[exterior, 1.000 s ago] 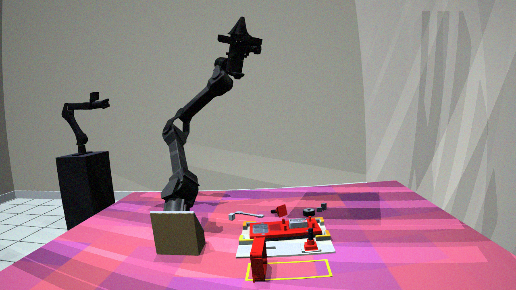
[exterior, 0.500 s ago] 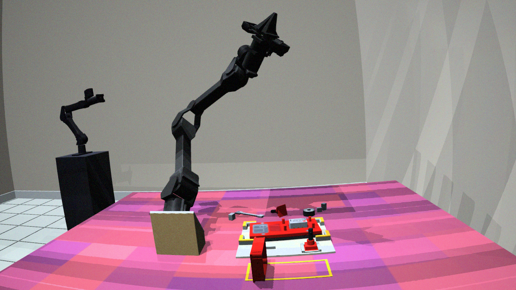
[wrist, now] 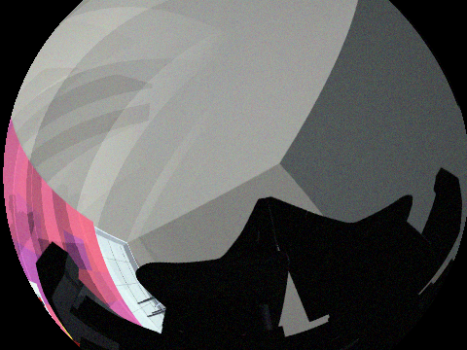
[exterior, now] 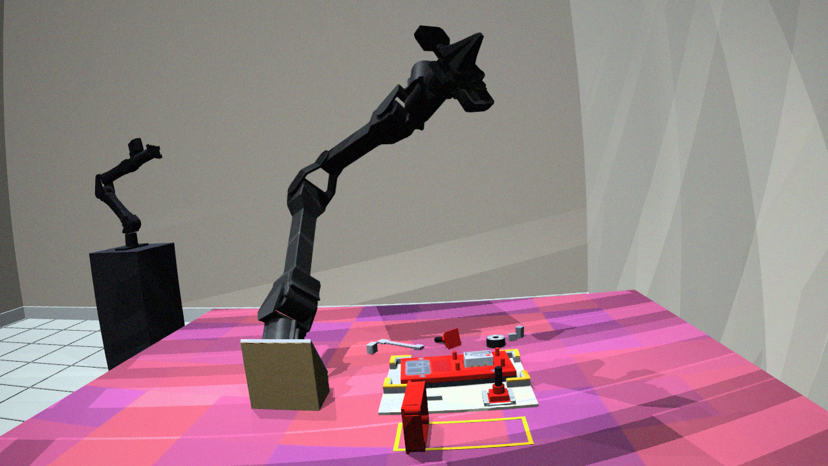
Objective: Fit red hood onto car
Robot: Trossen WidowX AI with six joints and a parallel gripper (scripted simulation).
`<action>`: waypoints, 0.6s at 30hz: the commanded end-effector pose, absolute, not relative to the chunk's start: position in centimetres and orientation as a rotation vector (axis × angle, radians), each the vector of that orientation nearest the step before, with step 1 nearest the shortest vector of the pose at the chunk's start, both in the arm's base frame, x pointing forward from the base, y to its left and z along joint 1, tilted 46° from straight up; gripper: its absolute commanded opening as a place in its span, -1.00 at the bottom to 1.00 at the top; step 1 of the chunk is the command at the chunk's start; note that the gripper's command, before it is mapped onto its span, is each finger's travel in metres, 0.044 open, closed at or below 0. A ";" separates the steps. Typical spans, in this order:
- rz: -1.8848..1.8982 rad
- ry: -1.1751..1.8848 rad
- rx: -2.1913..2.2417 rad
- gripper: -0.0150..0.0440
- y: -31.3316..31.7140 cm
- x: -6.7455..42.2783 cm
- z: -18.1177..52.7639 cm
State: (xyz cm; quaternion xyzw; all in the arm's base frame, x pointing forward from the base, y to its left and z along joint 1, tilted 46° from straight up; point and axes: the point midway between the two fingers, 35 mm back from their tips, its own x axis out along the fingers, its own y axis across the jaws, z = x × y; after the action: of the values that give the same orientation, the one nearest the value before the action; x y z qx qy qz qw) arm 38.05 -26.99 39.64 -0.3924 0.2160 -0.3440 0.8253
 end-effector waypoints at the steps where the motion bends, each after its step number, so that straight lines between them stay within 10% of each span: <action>1: -0.666 0.560 -0.772 -0.49 -28.1 38.8 34.9; 18: -0.472 0.863 -0.304 -0.49 -28.7 38.6 18.6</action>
State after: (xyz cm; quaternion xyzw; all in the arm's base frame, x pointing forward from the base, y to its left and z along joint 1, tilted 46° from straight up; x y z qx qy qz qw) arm 39.06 -28.91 22.39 -0.2020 0.3780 -0.2434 0.8701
